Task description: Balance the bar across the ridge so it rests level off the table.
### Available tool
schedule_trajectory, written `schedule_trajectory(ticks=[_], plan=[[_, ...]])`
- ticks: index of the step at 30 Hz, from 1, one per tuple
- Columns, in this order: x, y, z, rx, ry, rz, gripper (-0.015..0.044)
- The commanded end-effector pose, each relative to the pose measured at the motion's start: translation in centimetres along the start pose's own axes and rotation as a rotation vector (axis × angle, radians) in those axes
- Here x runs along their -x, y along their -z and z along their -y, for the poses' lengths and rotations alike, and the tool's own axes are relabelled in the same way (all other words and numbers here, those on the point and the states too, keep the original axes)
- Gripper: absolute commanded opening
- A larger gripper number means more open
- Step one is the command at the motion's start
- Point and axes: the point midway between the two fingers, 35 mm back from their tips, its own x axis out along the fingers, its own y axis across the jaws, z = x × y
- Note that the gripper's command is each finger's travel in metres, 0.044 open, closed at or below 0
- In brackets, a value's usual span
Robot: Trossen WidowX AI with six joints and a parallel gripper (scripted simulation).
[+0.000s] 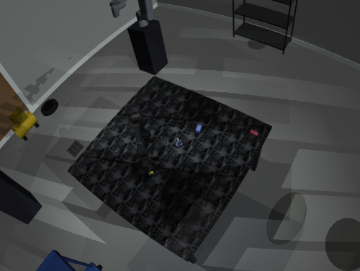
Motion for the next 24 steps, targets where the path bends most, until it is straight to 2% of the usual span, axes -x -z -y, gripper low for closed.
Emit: schedule_trajectory(ticks=[1,4,11,15,24], plan=[[0.0,0.0,0.0,0.000,0.000,0.000,0.0236],[0.0,0.0,0.0,0.000,0.000,0.000,0.0157],[0.0,0.0,0.0,0.000,0.000,0.000,0.0111],[0.6,-0.1,0.0,0.000,0.000,0.000,0.0006],[2.9,-0.4,0.0,-0.001,-0.001,0.000,0.0000]])
